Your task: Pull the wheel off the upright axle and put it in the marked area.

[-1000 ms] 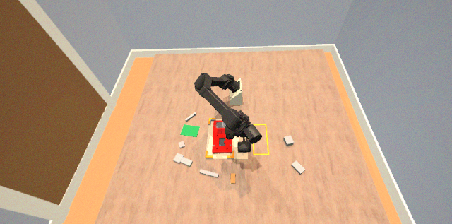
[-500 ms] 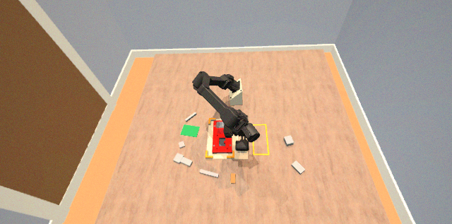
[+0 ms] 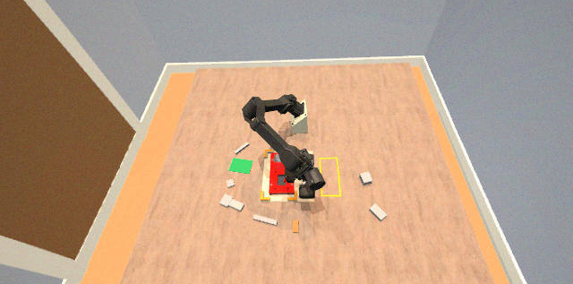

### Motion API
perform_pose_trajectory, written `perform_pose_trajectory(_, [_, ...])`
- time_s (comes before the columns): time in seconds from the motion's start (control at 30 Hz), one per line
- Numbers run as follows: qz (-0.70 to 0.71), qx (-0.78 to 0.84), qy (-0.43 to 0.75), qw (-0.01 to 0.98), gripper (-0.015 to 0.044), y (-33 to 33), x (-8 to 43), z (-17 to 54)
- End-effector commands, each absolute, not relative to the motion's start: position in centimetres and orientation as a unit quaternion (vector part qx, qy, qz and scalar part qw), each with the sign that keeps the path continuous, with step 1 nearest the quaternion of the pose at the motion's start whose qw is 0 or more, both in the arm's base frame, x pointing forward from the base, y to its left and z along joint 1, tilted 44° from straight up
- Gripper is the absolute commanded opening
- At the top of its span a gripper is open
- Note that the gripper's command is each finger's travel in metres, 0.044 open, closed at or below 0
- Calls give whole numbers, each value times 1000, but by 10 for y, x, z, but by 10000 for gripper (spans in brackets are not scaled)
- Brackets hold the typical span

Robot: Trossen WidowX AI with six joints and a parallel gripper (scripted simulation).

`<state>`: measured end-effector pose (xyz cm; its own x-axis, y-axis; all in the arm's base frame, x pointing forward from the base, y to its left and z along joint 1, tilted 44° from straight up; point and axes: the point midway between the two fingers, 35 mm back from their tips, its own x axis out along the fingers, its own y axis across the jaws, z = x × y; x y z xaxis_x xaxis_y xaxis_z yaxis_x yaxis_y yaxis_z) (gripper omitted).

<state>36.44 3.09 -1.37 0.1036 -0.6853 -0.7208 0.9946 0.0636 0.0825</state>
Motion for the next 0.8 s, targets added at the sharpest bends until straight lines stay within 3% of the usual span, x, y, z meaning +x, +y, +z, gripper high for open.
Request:
perform_pose_trajectory(0.0, [-617, 297, 260, 681, 208, 31, 364, -13])
perform_pose_trajectory(0.27, [-617, 297, 260, 681, 155, 31, 364, -13])
perform_pose_trajectory(0.47, [-617, 297, 260, 681, 0, 32, 364, -13])
perform_pose_trajectory(0.77, [-616, 297, 261, 681, 0, 34, 364, -10])
